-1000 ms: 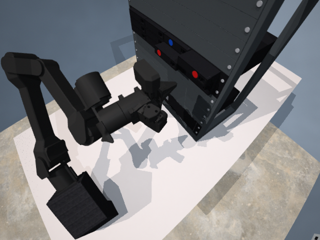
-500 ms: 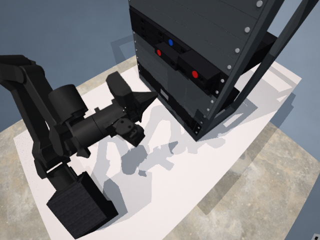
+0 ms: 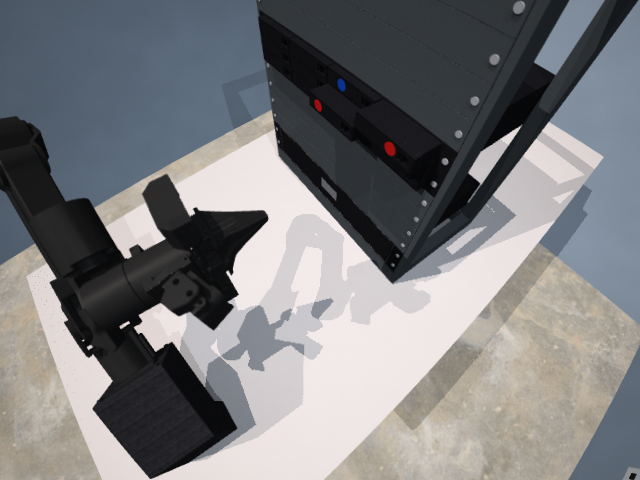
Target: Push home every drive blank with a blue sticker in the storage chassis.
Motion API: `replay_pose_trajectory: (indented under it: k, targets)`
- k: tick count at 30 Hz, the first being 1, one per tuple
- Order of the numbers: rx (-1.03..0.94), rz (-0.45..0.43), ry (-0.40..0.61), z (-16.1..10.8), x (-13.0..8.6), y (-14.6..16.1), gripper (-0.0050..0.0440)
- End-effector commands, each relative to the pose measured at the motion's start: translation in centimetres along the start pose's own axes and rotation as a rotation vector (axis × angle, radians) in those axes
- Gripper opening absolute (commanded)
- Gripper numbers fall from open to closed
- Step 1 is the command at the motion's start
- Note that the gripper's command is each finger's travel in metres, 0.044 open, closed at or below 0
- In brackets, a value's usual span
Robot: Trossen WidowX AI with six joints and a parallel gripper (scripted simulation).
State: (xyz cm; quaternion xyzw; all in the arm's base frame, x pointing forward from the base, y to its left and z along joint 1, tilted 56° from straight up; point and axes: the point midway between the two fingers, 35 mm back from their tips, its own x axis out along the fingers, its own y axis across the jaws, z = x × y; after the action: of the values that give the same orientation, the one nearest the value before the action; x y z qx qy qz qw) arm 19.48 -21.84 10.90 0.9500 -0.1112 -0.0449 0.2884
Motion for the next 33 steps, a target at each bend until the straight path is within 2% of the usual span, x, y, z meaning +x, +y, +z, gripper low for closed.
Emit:
replay_pose_trajectory:
  k: [1,11,33]
  targets:
    - [-0.012,0.001,0.004,-0.1,-1.8,0.1,0.0000]
    - [-0.012,0.001,0.003,-0.1,-2.8,0.0,0.0000]
    - [-0.012,0.001,0.003,-0.1,-2.9,0.0,0.0000]
